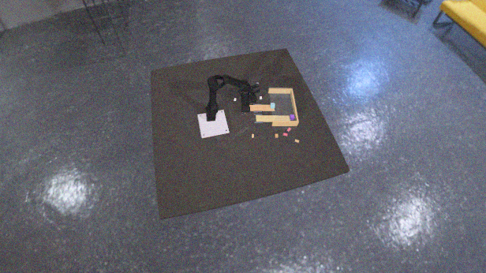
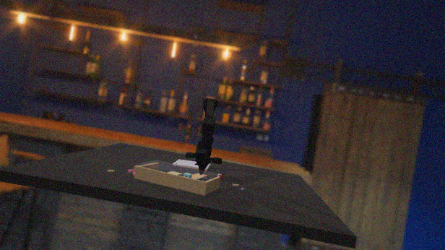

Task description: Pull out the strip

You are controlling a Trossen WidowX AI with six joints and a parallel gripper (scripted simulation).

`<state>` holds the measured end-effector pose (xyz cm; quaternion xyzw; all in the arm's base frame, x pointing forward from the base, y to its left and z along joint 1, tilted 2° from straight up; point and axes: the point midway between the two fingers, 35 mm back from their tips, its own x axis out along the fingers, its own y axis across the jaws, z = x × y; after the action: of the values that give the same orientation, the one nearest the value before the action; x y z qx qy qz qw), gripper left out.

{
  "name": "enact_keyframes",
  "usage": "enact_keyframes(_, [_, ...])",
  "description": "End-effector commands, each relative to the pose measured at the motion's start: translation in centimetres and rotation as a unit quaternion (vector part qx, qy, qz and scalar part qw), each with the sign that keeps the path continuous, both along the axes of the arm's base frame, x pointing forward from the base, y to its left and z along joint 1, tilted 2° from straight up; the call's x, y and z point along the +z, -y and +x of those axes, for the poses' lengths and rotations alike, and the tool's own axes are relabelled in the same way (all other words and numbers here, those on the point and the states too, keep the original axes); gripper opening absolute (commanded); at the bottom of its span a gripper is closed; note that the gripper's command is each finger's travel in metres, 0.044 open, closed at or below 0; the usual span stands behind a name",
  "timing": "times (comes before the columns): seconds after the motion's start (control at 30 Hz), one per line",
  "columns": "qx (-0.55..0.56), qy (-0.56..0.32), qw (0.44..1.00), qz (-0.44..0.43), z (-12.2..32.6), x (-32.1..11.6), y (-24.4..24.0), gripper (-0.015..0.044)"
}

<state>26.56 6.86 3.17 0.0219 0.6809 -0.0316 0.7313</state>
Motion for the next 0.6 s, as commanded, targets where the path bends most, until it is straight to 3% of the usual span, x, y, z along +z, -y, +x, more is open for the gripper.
enact_keyframes(0.0, [-0.001, -0.017, 1.000, -0.003, -1.4, -0.8, 0.1, 0.0000])
enact_keyframes(0.57, [-0.001, -0.018, 1.000, -0.003, -4.0, -0.9, -0.2, 0.0000])
